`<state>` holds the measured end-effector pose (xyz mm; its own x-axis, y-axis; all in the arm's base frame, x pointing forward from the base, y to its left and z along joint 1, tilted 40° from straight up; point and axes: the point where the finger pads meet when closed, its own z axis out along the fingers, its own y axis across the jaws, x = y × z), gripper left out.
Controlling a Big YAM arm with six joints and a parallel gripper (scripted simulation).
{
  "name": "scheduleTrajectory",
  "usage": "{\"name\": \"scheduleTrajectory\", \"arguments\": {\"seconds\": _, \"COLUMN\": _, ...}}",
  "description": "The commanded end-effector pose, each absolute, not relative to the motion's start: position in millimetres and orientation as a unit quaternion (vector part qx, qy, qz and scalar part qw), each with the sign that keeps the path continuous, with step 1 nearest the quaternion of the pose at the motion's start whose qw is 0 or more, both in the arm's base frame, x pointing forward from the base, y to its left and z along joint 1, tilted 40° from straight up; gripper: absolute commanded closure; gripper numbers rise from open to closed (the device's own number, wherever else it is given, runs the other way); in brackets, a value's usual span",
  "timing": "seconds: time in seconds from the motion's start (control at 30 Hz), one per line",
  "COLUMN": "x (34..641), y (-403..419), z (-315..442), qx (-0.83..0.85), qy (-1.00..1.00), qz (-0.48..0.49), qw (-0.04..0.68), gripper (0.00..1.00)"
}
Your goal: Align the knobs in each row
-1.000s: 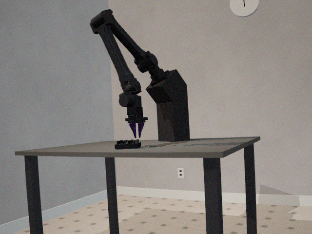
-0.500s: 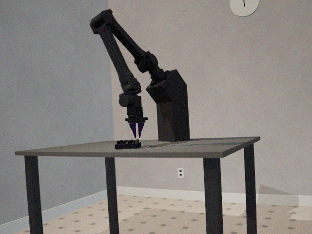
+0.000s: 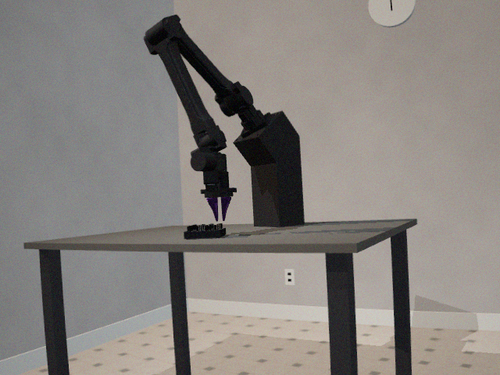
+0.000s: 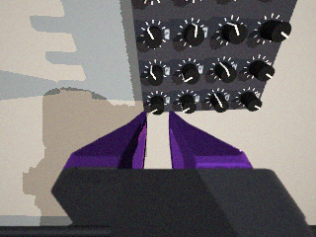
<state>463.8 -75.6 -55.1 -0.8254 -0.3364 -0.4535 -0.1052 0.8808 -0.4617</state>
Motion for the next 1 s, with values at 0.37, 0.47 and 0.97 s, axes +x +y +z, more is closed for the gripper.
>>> {"name": "scheduleTrajectory", "arguments": {"seconds": 0.37, "x": 461.4, "y": -78.7, "z": -58.8, "qx": -0.119, "qy": 0.931, "qz": -0.214, "qw": 0.271, "gripper": 0.81}}
{"name": "scheduleTrajectory", "arguments": {"seconds": 0.47, "x": 461.4, "y": -78.7, "z": -58.8, "qx": -0.119, "qy": 0.931, "qz": -0.214, "qw": 0.271, "gripper": 0.81}}
{"name": "scheduleTrajectory", "arguments": {"seconds": 0.97, "x": 457.5, "y": -77.7, "z": -61.8, "qx": -0.120, "qy": 0.932, "qz": -0.213, "qw": 0.267, "gripper": 0.81}}
